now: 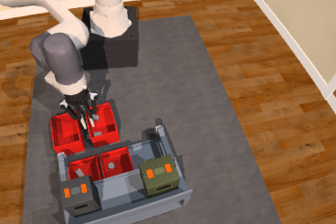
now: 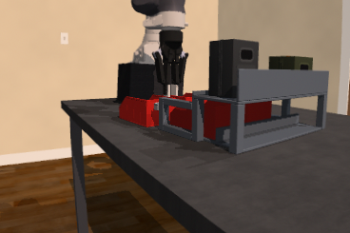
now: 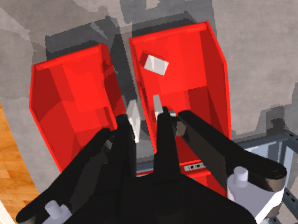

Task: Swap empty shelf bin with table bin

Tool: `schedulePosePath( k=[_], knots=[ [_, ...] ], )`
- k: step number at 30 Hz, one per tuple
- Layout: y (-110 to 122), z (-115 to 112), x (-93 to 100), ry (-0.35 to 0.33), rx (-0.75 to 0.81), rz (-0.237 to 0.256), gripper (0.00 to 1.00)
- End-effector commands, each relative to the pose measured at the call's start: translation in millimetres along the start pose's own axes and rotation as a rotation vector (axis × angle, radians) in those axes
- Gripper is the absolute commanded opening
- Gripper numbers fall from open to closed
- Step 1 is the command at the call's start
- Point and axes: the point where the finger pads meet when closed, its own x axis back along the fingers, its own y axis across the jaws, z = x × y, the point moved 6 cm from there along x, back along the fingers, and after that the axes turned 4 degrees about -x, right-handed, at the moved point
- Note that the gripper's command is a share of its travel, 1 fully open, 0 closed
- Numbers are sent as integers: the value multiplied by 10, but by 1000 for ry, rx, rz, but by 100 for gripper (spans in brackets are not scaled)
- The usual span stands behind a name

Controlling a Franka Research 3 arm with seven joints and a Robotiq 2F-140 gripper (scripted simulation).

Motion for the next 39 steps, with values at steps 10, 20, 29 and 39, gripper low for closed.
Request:
schedulePosePath(
  k=[10, 20, 29, 39],
  knots=[
    [2, -11, -5, -3, -6, -1, 0],
    [2, -11, -5, -3, -6, -1, 0],
    [2, -11, -5, -3, -6, -1, 0],
    [2, -11, 43, -3, -6, -1, 0]
  ],
)
